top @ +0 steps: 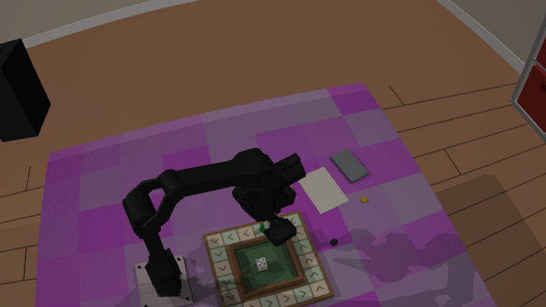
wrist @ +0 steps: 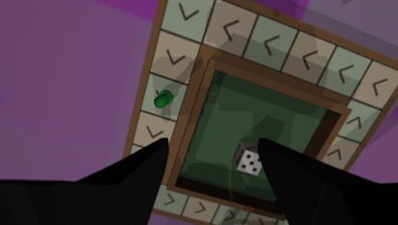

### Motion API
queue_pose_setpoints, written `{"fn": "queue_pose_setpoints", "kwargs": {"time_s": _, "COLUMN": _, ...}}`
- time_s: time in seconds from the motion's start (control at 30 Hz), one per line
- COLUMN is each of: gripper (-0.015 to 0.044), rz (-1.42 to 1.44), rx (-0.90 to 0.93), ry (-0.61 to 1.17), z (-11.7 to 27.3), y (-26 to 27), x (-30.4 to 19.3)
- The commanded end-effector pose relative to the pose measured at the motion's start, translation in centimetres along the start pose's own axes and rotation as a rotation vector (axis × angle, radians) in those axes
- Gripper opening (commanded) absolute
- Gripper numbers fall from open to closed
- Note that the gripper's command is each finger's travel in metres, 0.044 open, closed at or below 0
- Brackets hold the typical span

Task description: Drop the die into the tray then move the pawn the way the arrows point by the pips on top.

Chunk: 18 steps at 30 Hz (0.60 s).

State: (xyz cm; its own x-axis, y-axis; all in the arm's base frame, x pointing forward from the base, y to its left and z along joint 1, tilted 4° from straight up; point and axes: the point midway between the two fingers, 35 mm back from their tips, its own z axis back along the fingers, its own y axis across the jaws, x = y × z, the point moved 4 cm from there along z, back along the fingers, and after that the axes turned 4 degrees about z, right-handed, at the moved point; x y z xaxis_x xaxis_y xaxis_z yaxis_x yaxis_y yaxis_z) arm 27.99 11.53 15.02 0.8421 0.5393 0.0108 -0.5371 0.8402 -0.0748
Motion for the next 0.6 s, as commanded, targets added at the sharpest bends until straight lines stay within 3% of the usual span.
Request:
{"fn": "queue_pose_setpoints", "kwargs": {"time_s": 0.0, "gripper": 0.0204, "rz": 0.23, "rx": 0.025, "ry": 0.035, "z": -1.7, "y": 4.4, "x": 2.3}}
{"fn": "queue_pose_setpoints", "kwargs": {"time_s": 0.57, "gripper": 0.02, "rz": 0.244, "rx": 0.026, "ry": 0.037, "z": -3.4, "y": 4.5, "x": 2.2}}
